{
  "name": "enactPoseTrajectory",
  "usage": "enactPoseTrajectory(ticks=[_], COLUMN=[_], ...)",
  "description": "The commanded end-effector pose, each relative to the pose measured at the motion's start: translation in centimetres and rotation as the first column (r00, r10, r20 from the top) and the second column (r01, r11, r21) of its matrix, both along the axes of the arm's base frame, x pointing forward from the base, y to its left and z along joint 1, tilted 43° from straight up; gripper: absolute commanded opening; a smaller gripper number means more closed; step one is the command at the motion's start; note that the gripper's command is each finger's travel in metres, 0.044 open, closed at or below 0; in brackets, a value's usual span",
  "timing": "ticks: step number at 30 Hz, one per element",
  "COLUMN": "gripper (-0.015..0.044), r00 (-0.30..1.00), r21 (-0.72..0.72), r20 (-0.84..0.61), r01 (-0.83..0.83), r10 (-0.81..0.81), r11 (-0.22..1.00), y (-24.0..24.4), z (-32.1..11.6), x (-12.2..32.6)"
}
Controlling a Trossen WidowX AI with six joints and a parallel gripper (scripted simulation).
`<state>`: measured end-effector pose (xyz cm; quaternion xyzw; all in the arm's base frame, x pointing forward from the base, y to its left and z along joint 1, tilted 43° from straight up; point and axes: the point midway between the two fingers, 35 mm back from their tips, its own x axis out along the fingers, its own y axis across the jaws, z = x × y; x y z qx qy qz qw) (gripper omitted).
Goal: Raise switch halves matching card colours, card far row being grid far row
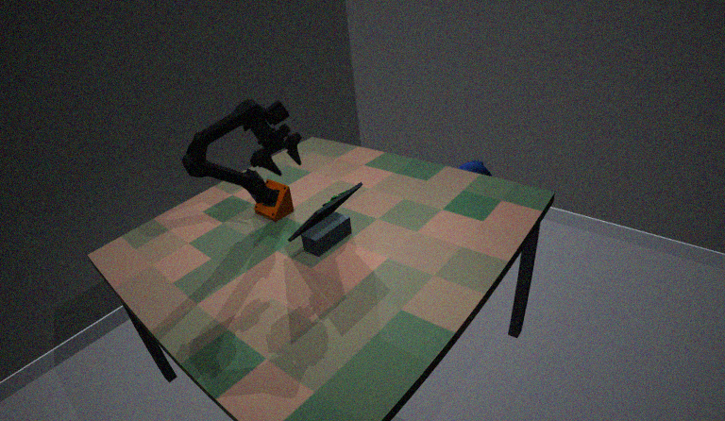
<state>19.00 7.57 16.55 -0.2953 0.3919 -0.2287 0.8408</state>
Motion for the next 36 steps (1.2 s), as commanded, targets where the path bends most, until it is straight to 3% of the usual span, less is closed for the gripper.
enactPoseTrajectory(ticks=[1,11,15,36], gripper=[0.0374,0.0111,0.0006,0.0000], r00=[1.000,1.000,1.000,1.000], r21=[0.002,0.007,-0.002,-0.008], r20=[-0.003,-0.023,-0.017,0.005], r01=[0.000,-0.007,-0.007,-0.025], r10=[0.000,0.007,0.007,0.025], r11=[1.000,1.000,1.000,1.000], y=[0.0,-4.5,-5.0,-7.9], z=[-0.1,-1.7,-1.5,-3.9], x=[0.1,8.7,9.3,11.9])
